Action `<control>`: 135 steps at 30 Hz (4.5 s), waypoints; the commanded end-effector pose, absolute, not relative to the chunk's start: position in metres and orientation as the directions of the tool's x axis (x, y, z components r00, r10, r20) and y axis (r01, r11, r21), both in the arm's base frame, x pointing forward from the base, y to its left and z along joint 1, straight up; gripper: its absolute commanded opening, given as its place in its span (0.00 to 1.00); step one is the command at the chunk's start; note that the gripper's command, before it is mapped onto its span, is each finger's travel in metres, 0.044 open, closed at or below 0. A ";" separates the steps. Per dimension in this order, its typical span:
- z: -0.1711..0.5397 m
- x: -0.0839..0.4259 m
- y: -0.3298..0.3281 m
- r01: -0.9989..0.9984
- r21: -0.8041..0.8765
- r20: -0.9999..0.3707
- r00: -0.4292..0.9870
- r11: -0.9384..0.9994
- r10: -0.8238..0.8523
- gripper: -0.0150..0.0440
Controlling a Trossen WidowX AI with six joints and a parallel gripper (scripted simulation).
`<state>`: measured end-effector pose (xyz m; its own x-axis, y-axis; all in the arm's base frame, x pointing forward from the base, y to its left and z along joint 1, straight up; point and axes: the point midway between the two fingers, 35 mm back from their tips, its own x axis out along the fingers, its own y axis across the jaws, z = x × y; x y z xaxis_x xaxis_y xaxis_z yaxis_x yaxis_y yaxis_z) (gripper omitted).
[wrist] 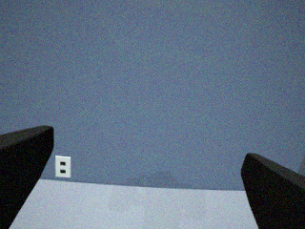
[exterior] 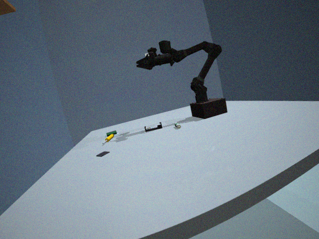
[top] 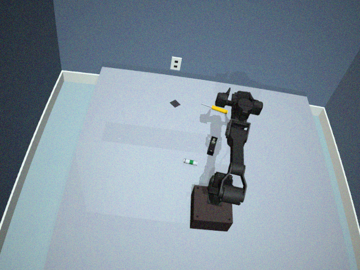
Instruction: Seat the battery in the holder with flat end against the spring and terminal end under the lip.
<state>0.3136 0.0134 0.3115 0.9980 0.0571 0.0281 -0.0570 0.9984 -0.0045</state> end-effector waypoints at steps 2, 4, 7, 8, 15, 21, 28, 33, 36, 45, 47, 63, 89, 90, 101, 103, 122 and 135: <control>0.304 0.317 0.017 -0.067 -0.009 -0.004 0.998 0.998 0.067 0.84; 0.284 0.323 0.027 -0.095 -0.031 -0.089 0.992 0.995 0.092 0.75; 0.244 0.331 0.047 -0.170 -0.101 -0.254 0.957 0.980 0.140 0.63; 0.228 0.333 0.055 -0.208 -0.134 -0.318 0.935 0.969 0.157 0.63; 0.108 0.308 0.111 -0.658 -0.330 -0.762 0.609 0.677 0.220 0.63; 0.024 0.240 0.136 -0.976 -0.154 -0.981 0.169 0.152 0.093 0.63; 0.004 0.213 0.137 -0.999 -0.022 -1.000 0.022 -0.036 0.010 0.63; 0.004 0.213 0.137 -0.999 -0.022 -1.000 0.022 -0.036 0.010 0.63; 0.004 0.213 0.137 -0.999 -0.022 -1.000 0.022 -0.036 0.010 0.63; -0.010 0.214 0.138 -0.999 -0.022 -1.000 0.022 -0.036 0.010 0.63; -0.013 0.214 0.138 -0.999 -0.022 -1.000 0.022 -0.036 0.010 0.63; -0.039 0.214 0.138 -0.999 -0.022 -1.000 0.021 -0.036 0.010 0.63; -0.029 0.214 0.138 -0.999 -0.022 -1.000 0.022 -0.036 0.010 0.36; -0.021 0.214 0.138 -0.999 -0.022 -1.000 0.022 -0.036 0.010 0.36; 0.006 0.222 0.134 -0.991 -0.025 -1.000 0.024 -0.128 0.008 0.36; 0.008 0.229 0.131 -0.979 -0.026 -1.000 0.025 -0.202 0.007 0.36; 0.025 0.294 0.094 -0.600 -0.020 -1.000 0.028 -0.800 0.005 0.36; 0.034 0.332 0.056 -0.148 -0.006 -1.000 0.029 -0.989 0.002 0.36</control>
<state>0.3222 0.0668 0.0322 0.0284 0.0040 -0.9996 -0.2632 -0.9647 -0.0114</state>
